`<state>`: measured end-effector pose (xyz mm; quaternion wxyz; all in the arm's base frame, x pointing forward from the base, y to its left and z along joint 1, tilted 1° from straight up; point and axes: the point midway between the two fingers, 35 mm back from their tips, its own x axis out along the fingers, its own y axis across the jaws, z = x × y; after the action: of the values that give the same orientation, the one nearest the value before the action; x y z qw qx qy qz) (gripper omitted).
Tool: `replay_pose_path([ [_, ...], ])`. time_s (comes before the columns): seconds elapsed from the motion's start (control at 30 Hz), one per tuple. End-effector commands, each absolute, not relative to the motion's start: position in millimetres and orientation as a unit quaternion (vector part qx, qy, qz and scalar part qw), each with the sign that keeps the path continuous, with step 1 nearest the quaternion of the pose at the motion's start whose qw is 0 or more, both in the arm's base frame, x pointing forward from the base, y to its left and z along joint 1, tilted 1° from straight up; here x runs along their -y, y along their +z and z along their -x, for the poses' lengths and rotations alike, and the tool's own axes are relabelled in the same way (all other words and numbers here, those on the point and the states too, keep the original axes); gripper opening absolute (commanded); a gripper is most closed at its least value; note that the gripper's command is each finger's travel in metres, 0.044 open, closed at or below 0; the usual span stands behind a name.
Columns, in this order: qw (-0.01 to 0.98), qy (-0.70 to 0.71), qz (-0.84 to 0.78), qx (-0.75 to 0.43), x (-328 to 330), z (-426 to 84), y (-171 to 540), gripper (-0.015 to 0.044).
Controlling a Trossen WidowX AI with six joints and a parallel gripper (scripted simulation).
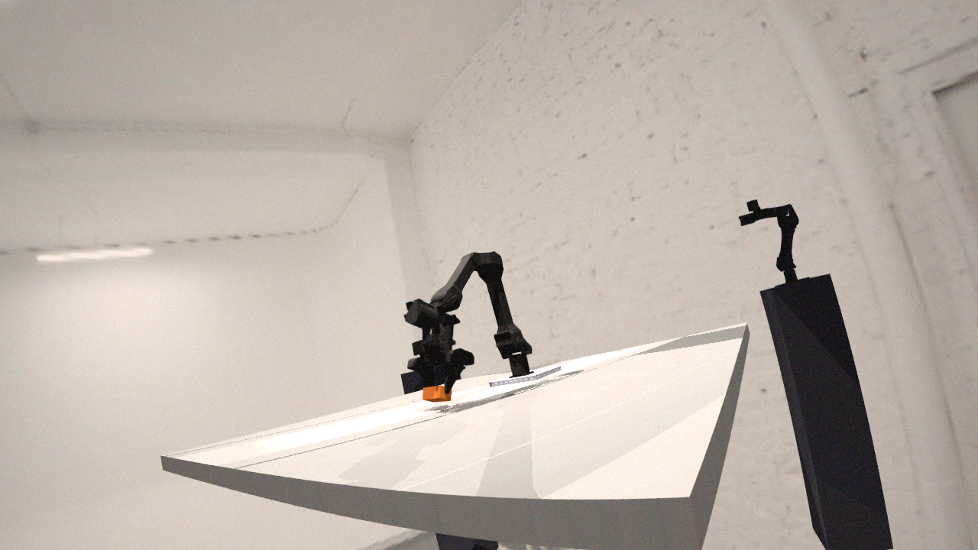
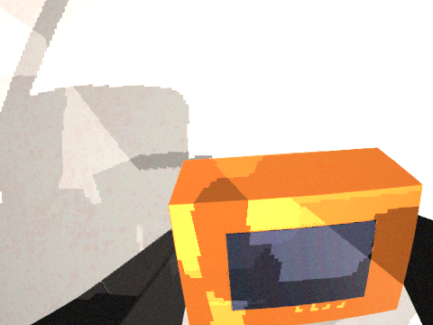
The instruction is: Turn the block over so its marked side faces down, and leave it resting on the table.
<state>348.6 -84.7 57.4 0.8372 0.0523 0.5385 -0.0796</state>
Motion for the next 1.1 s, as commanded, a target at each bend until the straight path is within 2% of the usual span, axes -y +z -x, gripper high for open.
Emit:
replay_pose_path([
  [0.0, 0.854, -0.08, -0.052, -0.511, 83.8, -347.2, 59.7, 0.0],
  [1.07, 0.939, -0.089, -0.035, -0.331, 87.3, -360.1, 26.2, 0.0],
])
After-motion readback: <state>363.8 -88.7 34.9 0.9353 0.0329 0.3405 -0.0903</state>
